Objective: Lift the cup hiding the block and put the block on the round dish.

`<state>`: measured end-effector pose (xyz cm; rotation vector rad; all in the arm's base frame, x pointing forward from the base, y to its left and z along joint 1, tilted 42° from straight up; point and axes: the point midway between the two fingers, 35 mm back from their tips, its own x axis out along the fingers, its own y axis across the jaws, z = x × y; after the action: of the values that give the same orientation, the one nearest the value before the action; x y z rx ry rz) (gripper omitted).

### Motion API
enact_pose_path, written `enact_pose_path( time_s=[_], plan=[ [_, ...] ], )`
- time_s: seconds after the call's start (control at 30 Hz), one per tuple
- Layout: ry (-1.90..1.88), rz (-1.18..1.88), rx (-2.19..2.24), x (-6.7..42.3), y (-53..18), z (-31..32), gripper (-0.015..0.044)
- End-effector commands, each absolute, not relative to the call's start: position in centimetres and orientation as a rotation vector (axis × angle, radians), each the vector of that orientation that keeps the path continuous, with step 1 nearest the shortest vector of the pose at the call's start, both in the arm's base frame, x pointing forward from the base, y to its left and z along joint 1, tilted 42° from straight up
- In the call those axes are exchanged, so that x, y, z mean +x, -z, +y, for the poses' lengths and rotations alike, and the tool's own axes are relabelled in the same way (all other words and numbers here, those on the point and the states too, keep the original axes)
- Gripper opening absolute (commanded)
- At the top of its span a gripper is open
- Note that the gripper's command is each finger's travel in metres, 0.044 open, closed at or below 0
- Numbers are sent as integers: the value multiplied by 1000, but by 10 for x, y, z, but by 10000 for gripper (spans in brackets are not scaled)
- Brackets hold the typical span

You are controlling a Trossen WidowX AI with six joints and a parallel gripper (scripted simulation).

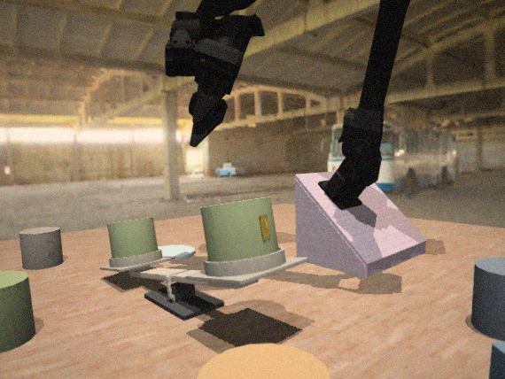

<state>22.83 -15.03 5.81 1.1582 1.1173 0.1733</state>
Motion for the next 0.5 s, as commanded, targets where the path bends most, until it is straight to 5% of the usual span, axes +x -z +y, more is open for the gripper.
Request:
enact_pose_path(
  time_s=[0.0,0.47],
  plan=[
    [-102,1212,1248,241,-46,-156,440],
    [208,1486,1498,279,-1,-160,440]
  ],
)
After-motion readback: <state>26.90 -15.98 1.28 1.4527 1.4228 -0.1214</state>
